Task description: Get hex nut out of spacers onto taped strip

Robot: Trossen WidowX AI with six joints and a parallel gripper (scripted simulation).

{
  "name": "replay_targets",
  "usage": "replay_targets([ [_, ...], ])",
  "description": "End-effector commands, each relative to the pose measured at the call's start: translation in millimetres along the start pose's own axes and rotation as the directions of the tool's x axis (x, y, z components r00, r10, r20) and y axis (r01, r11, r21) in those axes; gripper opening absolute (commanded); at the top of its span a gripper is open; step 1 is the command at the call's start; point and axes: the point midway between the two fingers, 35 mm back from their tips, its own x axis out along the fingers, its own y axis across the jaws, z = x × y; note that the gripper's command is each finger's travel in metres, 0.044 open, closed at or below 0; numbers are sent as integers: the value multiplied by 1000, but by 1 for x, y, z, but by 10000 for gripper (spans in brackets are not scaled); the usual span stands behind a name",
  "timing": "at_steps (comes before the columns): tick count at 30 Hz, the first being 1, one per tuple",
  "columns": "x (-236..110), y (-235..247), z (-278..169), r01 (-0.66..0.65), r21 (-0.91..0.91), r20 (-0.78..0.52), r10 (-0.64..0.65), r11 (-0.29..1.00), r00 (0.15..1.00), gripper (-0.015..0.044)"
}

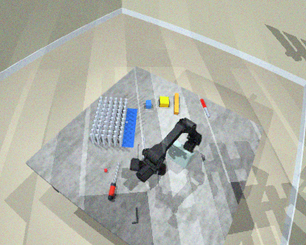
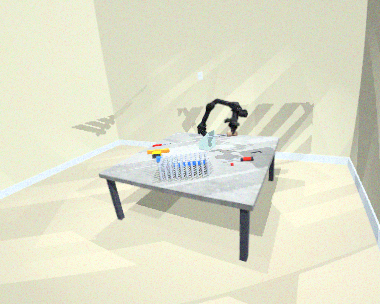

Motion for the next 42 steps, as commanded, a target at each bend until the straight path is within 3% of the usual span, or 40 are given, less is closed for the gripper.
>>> replay_targets([
  [1, 3, 0, -1, -7, 6, 6, 7, 1000, 1000, 0],
  [42, 44, -6, -18, -8, 6, 5, 8, 1000, 1000, 0],
])
